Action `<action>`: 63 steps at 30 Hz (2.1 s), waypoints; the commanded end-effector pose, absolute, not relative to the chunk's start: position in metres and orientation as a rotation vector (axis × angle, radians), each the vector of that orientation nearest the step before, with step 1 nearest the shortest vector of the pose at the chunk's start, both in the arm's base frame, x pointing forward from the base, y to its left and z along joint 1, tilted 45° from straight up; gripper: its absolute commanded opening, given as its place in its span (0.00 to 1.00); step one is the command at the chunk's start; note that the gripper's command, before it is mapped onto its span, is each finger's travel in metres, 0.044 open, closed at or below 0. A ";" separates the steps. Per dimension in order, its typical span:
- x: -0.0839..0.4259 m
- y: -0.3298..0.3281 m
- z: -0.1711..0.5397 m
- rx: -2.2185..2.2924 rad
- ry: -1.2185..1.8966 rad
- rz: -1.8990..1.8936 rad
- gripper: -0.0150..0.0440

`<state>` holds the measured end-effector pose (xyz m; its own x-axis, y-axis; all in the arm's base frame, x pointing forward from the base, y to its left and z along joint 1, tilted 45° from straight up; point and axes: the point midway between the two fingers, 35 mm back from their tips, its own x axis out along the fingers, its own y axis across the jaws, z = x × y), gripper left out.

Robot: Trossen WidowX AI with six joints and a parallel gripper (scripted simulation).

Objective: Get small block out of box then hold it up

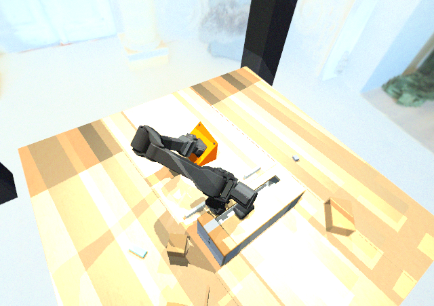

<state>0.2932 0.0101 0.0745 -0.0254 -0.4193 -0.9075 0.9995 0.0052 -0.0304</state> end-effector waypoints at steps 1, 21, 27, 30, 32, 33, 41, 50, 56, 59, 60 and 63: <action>0.290 0.017 0.064 0.858 0.920 -1.405 0.93; 0.288 0.053 0.029 0.860 0.921 -1.404 0.93; 0.288 0.064 0.018 0.861 0.922 -1.404 0.93; 0.287 0.069 0.013 0.861 0.922 -1.404 0.93; 0.287 0.073 0.009 0.861 0.922 -1.404 0.93; 0.287 0.075 0.007 0.861 0.922 -1.403 0.93; 0.286 0.091 -0.008 0.862 0.923 -1.403 0.93; 0.285 0.108 -0.025 0.863 0.923 -1.402 0.93; 0.285 0.120 -0.036 0.864 0.924 -1.402 0.93; 0.285 0.122 -0.038 0.864 0.924 -1.402 0.93; 0.285 0.122 -0.038 0.864 0.924 -1.402 0.93; 0.285 0.122 -0.038 0.864 0.924 -1.402 0.93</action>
<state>0.2821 0.1184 -0.0375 -0.0421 -0.4200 -0.9066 0.9987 0.0076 -0.0499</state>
